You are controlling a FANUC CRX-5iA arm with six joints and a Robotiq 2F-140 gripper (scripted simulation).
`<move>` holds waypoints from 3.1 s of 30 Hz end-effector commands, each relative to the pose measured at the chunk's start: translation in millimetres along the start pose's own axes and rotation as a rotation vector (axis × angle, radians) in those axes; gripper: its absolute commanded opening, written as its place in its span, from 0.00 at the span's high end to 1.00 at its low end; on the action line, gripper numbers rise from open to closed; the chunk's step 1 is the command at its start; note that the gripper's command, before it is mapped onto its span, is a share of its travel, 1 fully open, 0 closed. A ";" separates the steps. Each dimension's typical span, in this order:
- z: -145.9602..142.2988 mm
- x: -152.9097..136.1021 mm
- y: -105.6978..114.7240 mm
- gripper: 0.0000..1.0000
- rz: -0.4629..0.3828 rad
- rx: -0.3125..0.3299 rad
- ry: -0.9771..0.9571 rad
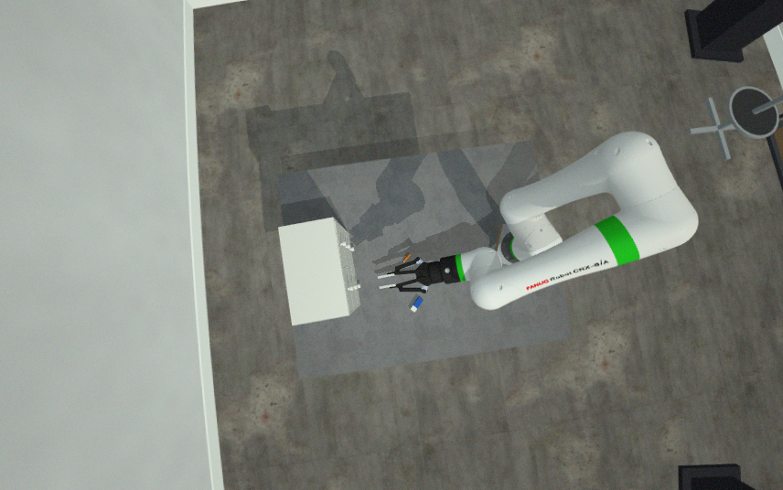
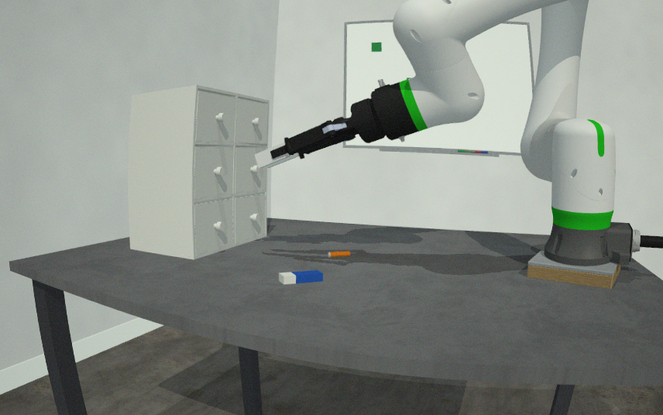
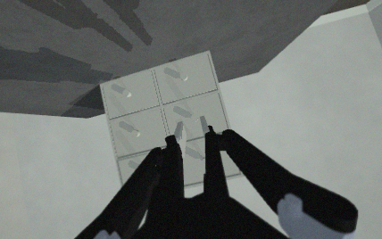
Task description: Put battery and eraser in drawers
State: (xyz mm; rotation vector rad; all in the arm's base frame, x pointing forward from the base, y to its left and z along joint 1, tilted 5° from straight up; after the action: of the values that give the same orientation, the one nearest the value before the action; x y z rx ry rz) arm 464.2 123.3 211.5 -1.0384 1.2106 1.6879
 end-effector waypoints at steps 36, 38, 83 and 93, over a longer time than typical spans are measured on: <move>1.1 -1.8 -66.5 0.80 -0.001 -0.001 0.000; 1.1 -1.8 -67.5 0.80 -0.001 -0.001 0.000; 1.9 -7.7 -85.3 0.80 -0.001 -0.001 0.000; 2.6 -12.1 -97.5 0.80 -0.001 -0.001 0.000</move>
State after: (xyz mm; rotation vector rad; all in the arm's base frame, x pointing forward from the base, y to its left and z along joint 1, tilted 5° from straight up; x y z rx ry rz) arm 555.8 145.6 192.7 -1.0393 1.2095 1.6876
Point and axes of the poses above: the point where the finger pads meet when closed, its own y axis back along the fingers, its own z axis across the jaws, x = y × z, the point moved 10 cm from there along y, back along the fingers, and after that the axes turned 8 degrees about -y, right-handed, at the moved point
